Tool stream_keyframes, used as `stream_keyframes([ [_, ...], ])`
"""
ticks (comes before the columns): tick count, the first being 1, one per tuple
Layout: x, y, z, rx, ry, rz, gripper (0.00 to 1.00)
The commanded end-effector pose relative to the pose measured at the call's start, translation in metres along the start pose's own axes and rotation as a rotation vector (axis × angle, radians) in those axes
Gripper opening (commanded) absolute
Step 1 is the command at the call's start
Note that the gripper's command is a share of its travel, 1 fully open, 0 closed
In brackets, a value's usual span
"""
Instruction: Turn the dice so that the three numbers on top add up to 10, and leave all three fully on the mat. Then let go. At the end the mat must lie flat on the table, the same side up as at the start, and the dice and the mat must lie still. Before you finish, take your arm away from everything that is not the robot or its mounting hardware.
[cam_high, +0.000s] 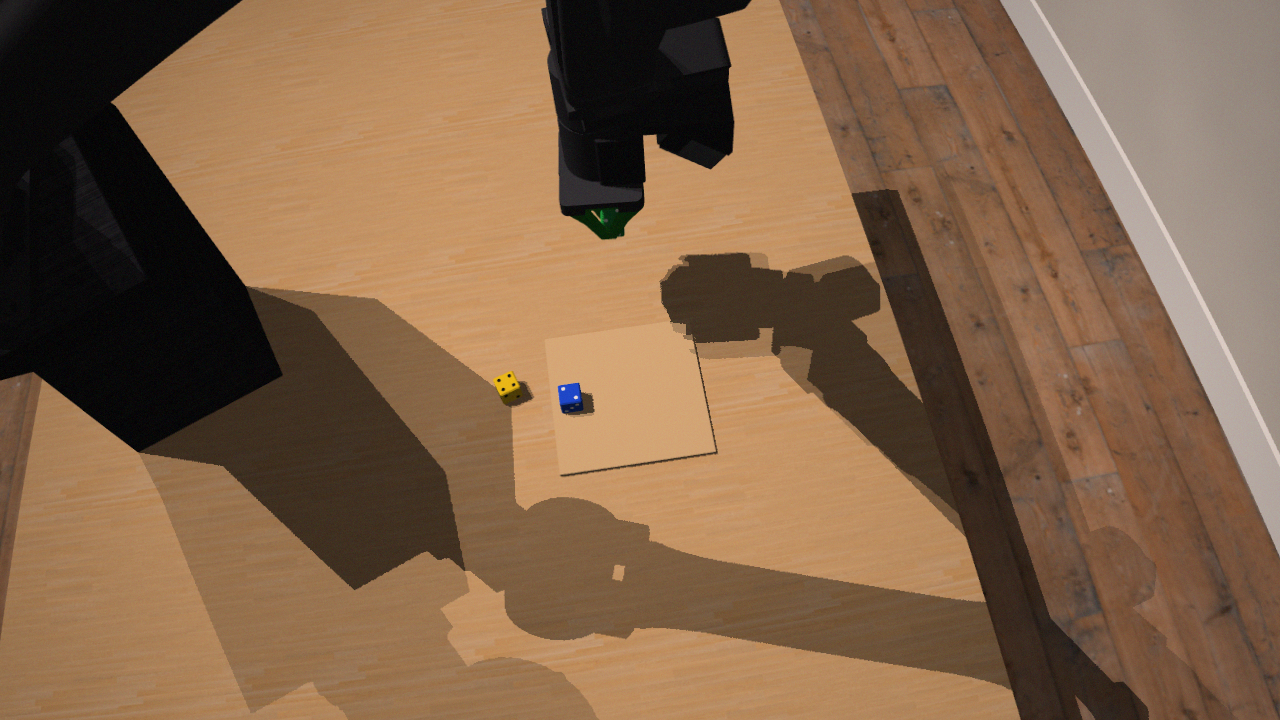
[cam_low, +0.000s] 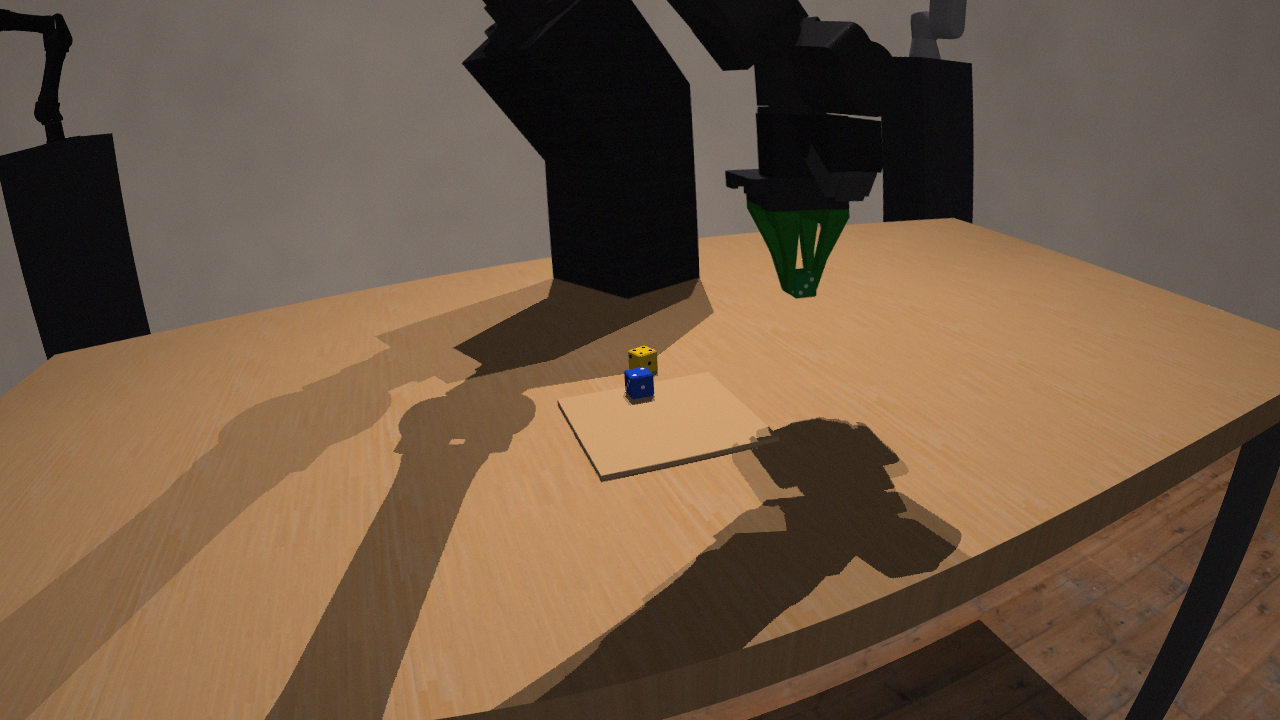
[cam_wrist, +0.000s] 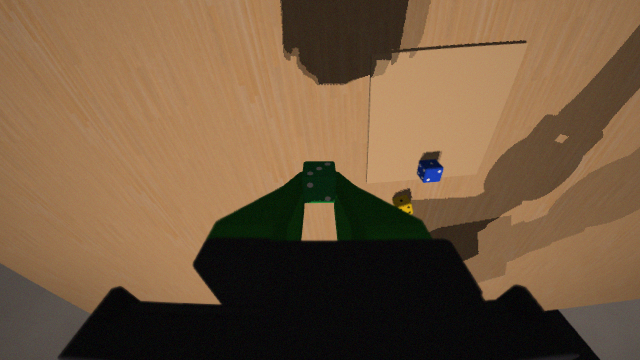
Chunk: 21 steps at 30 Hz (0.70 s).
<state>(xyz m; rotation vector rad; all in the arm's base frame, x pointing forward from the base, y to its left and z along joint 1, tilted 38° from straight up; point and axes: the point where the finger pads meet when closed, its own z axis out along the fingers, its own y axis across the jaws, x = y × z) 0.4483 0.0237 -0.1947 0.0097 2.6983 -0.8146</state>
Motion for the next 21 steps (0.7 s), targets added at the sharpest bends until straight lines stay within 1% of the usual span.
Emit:
stream_keyframes([
  [1,-0.002,0.002,-0.021,-0.004,-0.011,0.021,0.15],
  [2,-0.002,0.002,-0.022,-0.005,-0.011,0.021,0.15],
  [3,-0.002,-0.005,-0.017,0.002,0.0,0.037,0.15],
  [4,0.005,-0.007,-0.01,0.009,0.02,0.035,0.15],
  [5,0.01,-0.007,-0.006,0.011,0.029,0.03,0.15],
  [8,0.007,0.002,-0.013,0.002,0.011,0.014,0.15],
  [12,0.006,0.002,-0.013,0.002,0.01,0.016,0.15],
  [13,0.001,-0.007,-0.014,0.004,0.009,0.035,0.15],
  [14,-0.007,-0.019,-0.014,-0.003,-0.004,0.028,0.15],
  [15,-0.011,-0.034,-0.014,-0.004,-0.007,0.011,0.15],
  [17,-0.014,-0.079,-0.015,-0.002,-0.007,-0.047,0.15],
  [18,-0.015,-0.082,-0.015,-0.002,-0.007,-0.047,0.15],
  [19,-0.015,-0.103,-0.016,0.001,-0.008,-0.075,0.15],
  [20,-0.015,-0.105,-0.016,0.001,-0.008,-0.075,0.15],
  [21,-0.015,-0.121,-0.017,0.003,-0.009,-0.095,0.15],
])
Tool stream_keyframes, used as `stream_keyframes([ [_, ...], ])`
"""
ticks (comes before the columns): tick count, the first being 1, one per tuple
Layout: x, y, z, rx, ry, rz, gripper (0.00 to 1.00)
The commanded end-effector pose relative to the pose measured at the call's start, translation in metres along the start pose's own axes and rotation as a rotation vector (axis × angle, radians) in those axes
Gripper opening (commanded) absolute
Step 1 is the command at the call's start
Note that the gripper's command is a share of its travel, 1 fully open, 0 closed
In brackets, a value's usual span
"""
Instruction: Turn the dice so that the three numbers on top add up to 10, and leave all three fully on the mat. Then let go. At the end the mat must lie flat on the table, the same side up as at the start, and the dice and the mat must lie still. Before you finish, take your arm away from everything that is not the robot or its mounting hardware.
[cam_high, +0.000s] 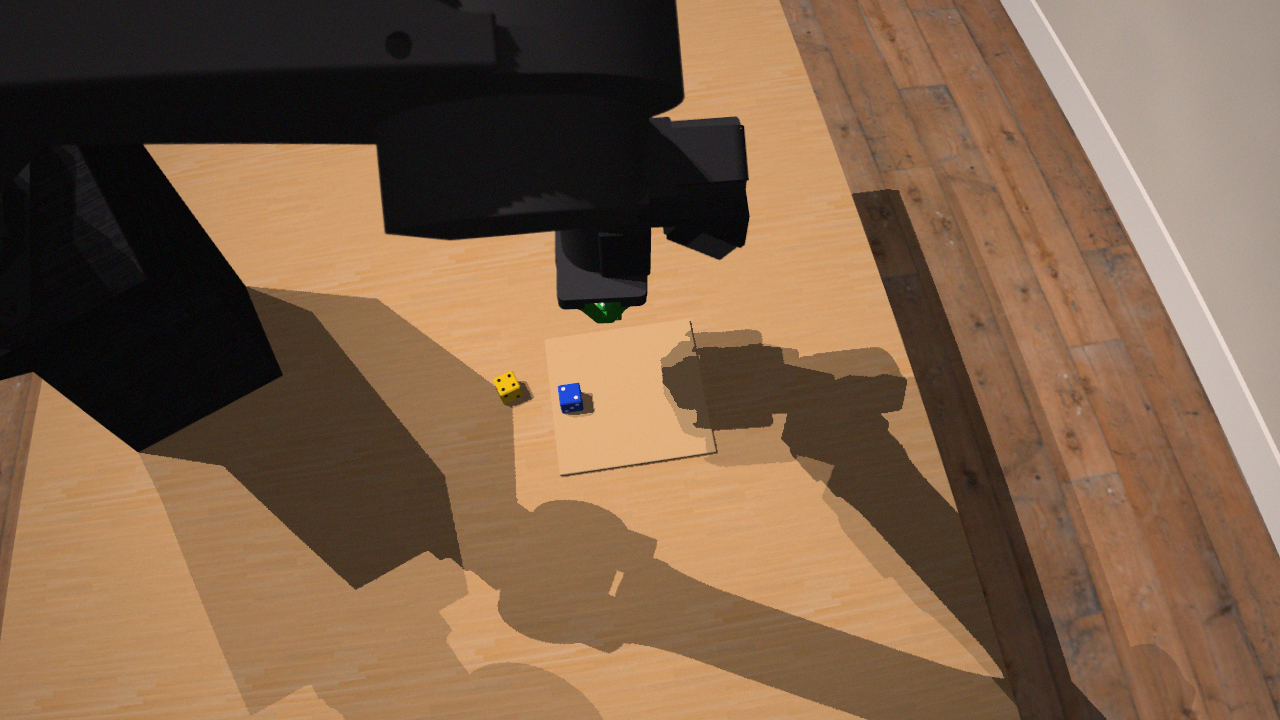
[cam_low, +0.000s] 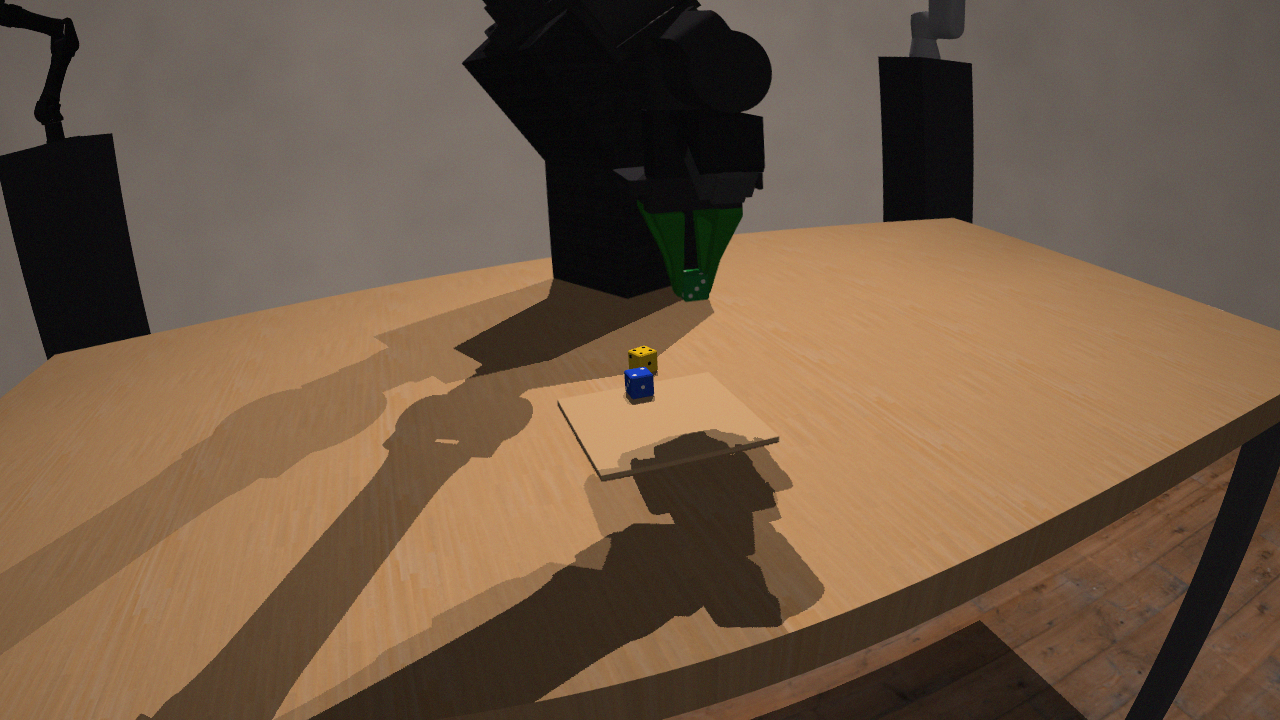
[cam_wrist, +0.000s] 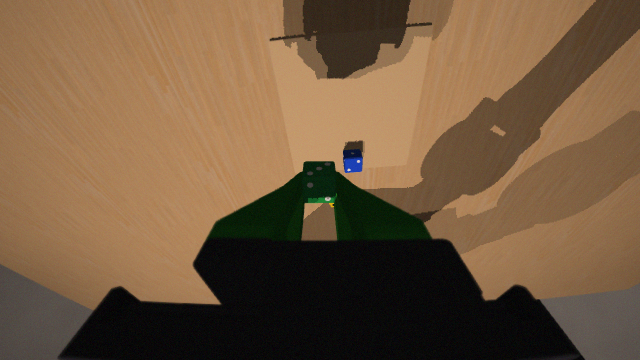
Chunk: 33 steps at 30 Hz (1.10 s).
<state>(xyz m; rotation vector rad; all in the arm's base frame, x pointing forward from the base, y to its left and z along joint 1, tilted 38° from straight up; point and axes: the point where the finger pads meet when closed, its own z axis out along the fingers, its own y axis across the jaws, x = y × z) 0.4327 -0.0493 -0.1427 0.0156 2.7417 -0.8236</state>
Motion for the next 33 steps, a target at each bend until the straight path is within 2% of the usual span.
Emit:
stream_keyframes([
  [1,-0.018,-0.038,-0.013,0.009,-0.053,-0.097,0.15],
  [2,-0.018,-0.039,-0.013,0.01,-0.053,-0.098,0.15],
  [3,-0.022,-0.027,-0.02,0.001,-0.073,-0.125,0.15],
  [4,-0.009,-0.02,-0.011,-0.001,-0.043,-0.145,0.15],
  [7,-0.009,-0.02,-0.011,-0.001,-0.043,-0.145,0.15],
  [9,-0.004,-0.02,-0.01,-0.001,-0.023,-0.159,0.15],
  [10,-0.007,-0.022,-0.012,0.0,-0.03,-0.154,0.15],
  [11,-0.014,-0.04,-0.012,0.011,-0.034,-0.111,0.15],
  [14,-0.02,-0.04,-0.013,0.014,-0.047,-0.103,0.15],
  [16,-0.023,-0.027,-0.018,0.004,-0.064,-0.129,0.15],
  [20,-0.015,-0.033,0.002,0.009,-0.036,-0.11,0.15],
  [24,-0.015,-0.033,0.006,0.008,-0.036,-0.11,0.15],
  [25,-0.017,-0.025,0.004,0.003,-0.048,-0.129,0.15],
  [27,-0.014,-0.033,0.017,0.008,-0.035,-0.111,0.15],
  [33,-0.014,-0.034,0.044,0.008,-0.034,-0.112,0.15],
])
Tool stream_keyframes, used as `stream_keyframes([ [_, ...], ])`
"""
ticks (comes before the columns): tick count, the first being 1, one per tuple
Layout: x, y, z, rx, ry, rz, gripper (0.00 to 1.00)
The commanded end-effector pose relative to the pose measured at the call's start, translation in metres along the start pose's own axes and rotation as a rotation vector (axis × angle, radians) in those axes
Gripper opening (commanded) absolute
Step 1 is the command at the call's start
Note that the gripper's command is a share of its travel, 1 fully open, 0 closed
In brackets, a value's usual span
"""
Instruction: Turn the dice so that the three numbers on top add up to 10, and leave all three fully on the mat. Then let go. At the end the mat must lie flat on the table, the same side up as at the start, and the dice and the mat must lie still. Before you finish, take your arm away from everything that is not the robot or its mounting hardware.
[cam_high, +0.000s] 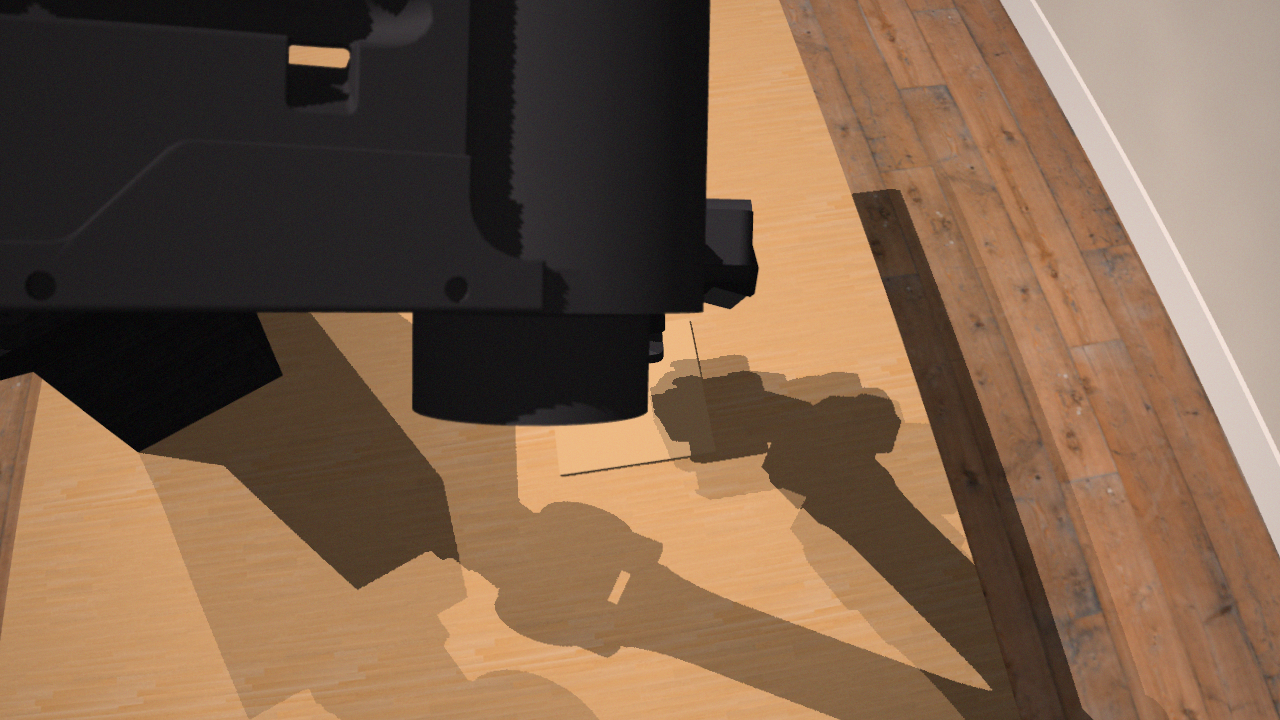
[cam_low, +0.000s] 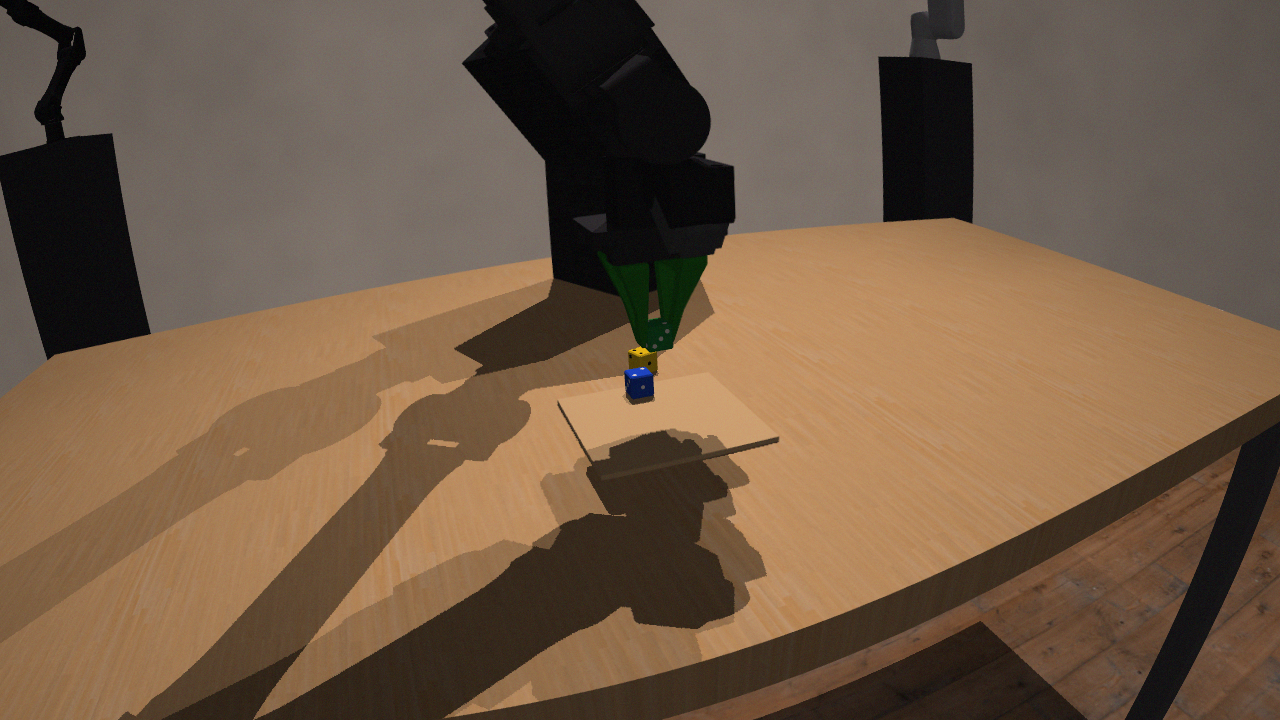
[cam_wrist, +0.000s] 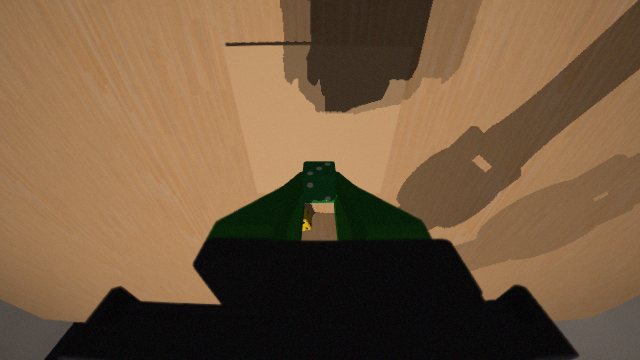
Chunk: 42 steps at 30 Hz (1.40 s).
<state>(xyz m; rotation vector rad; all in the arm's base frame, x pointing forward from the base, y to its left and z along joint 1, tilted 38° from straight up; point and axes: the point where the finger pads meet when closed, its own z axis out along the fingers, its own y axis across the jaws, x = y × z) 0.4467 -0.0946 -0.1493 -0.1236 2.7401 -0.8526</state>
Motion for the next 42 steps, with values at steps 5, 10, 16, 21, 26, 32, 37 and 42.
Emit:
stream_keyframes([
  [5,-0.005,-0.001,0.035,0.003,-0.014,-0.016,0.15],
  [10,-0.011,0.012,0.039,-0.005,-0.034,-0.043,0.15],
  [16,-0.005,0.0,0.058,0.004,-0.015,-0.019,0.15],
  [21,-0.018,0.002,0.047,0.004,-0.047,-0.025,0.15],
  [26,-0.017,-0.001,0.049,0.006,-0.042,-0.019,0.15],
  [32,-0.017,-0.001,0.049,0.006,-0.042,-0.019,0.15],
  [37,-0.017,-0.001,0.049,0.006,-0.042,-0.019,0.15],
  [42,-0.017,-0.001,0.049,0.006,-0.042,-0.019,0.15],
])
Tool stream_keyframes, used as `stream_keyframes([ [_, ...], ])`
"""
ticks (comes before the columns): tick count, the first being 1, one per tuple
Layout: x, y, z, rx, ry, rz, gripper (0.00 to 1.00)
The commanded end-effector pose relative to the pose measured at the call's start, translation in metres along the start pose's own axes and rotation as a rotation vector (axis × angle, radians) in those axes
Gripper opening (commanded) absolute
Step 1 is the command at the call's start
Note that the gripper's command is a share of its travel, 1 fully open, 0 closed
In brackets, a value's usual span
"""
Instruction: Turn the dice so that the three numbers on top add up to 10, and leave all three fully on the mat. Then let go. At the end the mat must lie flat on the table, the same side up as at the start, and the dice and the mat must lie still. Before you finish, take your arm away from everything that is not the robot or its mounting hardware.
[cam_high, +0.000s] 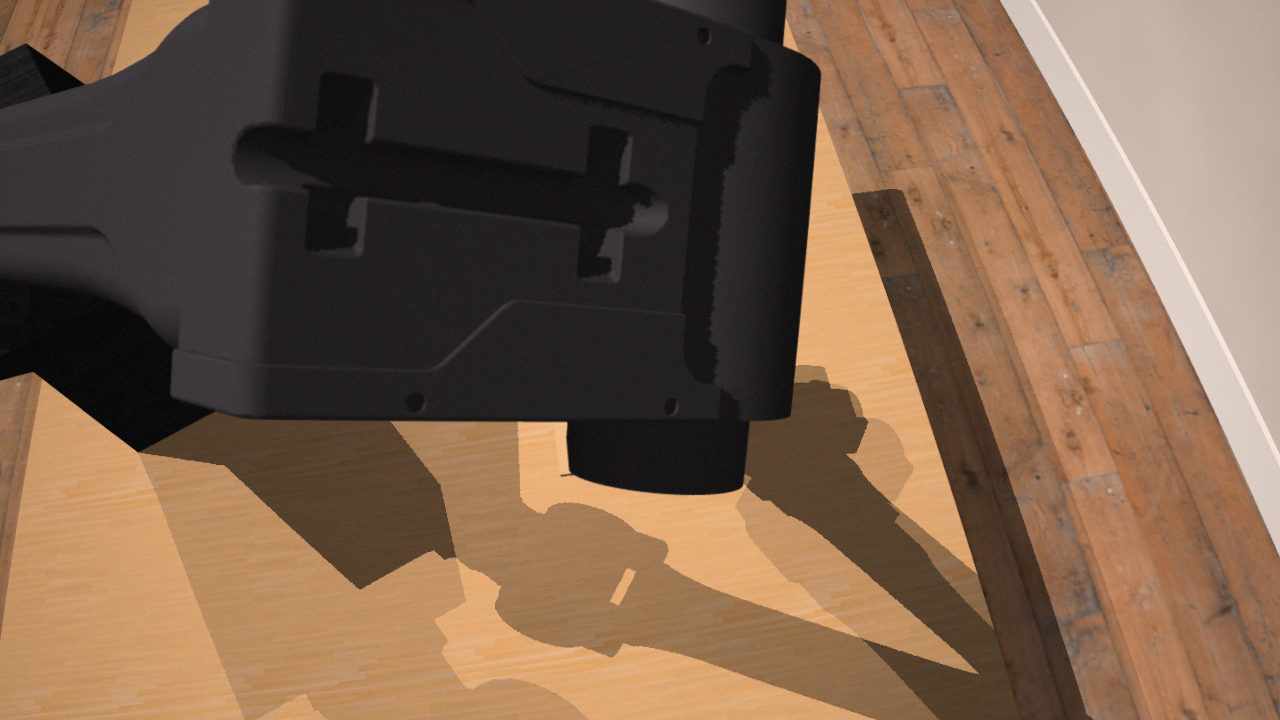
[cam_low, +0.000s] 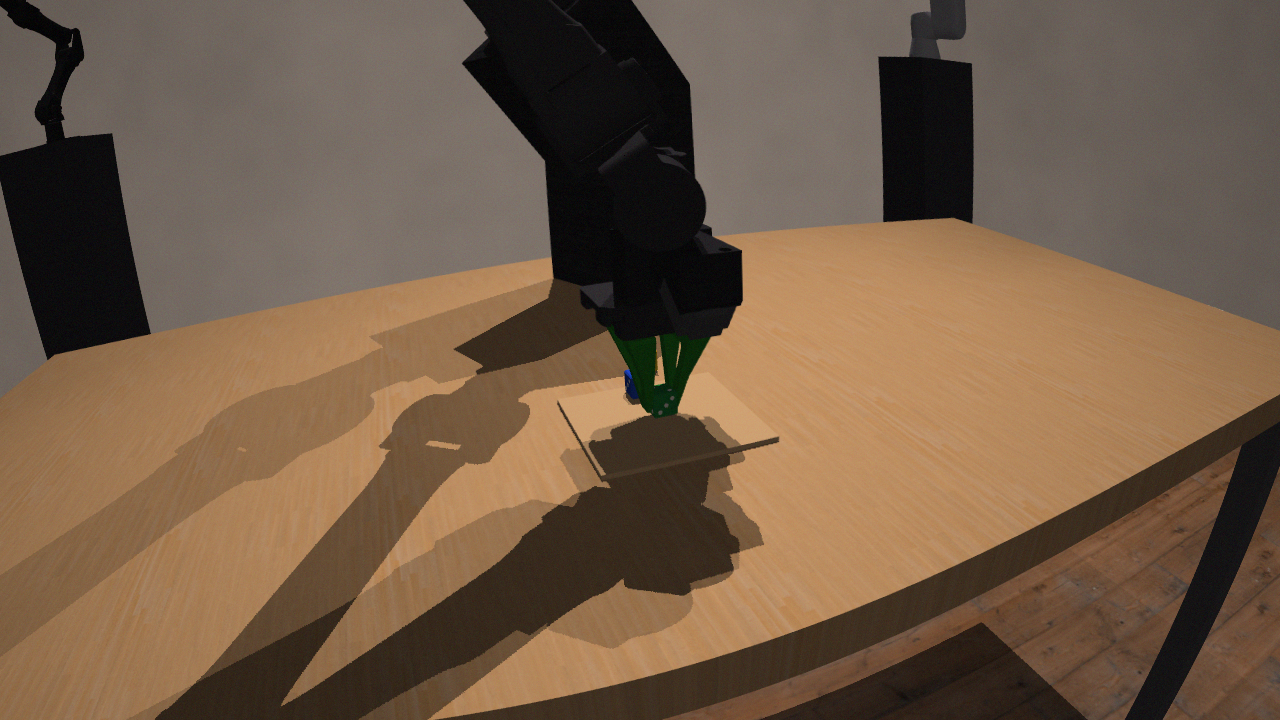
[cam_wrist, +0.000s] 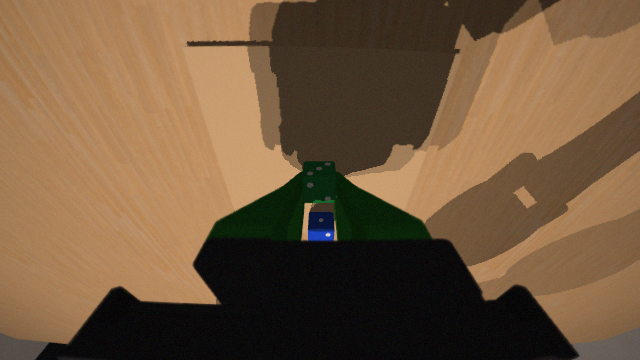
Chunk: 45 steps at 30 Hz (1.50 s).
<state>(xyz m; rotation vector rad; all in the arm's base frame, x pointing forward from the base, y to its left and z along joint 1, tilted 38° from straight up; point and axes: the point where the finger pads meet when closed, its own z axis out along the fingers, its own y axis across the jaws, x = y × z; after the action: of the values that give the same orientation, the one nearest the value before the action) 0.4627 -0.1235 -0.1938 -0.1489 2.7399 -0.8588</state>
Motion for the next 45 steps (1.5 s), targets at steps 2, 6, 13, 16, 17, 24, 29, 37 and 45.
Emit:
stream_keyframes([
  [2,-0.016,-0.0027,-0.0063,0.005,-0.04,-0.001,0.15],
  [6,-0.016,-0.0027,-0.0063,0.005,-0.04,-0.001,0.15],
  [13,-0.016,-0.0027,-0.0063,0.005,-0.04,-0.001,0.15],
  [16,-0.0163,-0.003,-0.0063,0.005,-0.04,-0.001,0.15],
  [17,-0.0163,-0.003,-0.0063,0.005,-0.04,-0.001,0.15],
  [24,-0.0187,-0.0069,-0.0068,0.007,-0.041,0.003,0.15],
  [29,-0.019,-0.0091,-0.0072,0.007,-0.038,0.003,0.15],
  [37,-0.0191,-0.0094,-0.0072,0.007,-0.038,0.003,0.15],
  [45,-0.0191,-0.0094,-0.0072,0.007,-0.038,0.003,0.15],
])
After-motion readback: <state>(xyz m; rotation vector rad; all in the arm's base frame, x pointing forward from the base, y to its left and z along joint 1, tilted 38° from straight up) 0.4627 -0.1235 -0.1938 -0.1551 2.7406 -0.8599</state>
